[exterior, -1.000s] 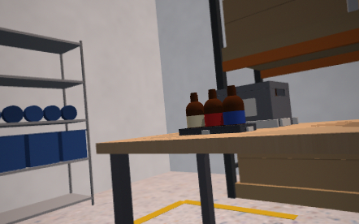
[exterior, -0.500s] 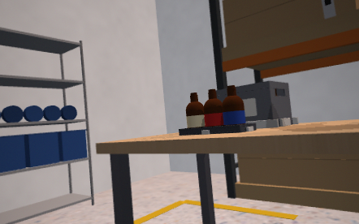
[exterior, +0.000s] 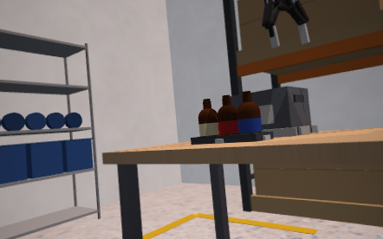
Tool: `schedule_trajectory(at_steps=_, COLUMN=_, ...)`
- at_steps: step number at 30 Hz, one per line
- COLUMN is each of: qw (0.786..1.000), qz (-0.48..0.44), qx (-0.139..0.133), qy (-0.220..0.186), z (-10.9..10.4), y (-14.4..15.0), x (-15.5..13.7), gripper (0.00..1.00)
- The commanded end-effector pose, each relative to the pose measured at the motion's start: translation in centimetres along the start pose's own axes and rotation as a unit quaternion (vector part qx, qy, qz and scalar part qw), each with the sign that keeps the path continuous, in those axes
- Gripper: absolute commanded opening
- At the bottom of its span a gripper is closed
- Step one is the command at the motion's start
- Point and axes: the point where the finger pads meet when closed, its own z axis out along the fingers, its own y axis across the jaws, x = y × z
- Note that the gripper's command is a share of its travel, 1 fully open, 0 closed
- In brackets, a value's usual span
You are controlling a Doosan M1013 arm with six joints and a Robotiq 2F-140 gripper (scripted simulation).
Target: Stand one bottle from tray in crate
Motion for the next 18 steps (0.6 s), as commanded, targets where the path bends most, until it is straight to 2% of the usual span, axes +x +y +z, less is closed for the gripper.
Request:
schedule_trajectory(at_steps=1, qw=0.997, qz=0.073, qx=-0.027, qy=0.009, z=1.6, y=-1.0, x=-6.7, gripper=1.00)
schedule_trajectory(at_steps=4, qw=0.990, qz=0.135, qx=-0.046, qy=0.012, z=2.9, y=-2.9, x=-11.0, gripper=1.00)
schedule_trajectory(at_steps=6, qw=0.990, qz=0.135, qx=-0.046, qy=0.012, z=2.9, y=-2.9, x=-11.0, gripper=1.00)
schedule_trajectory(at_steps=7, qw=0.985, qz=0.161, qx=-0.053, qy=0.013, z=4.1, y=-4.5, x=-14.6, gripper=1.00)
schedule_trajectory(at_steps=12, qw=0.970, qz=0.232, qx=-0.073, qy=0.014, z=6.6, y=-8.4, x=-20.5, gripper=1.00)
schedule_trajectory(at_steps=18, qw=0.968, qz=0.238, qx=-0.075, qy=0.014, z=6.9, y=-8.9, x=-21.3, gripper=1.00)
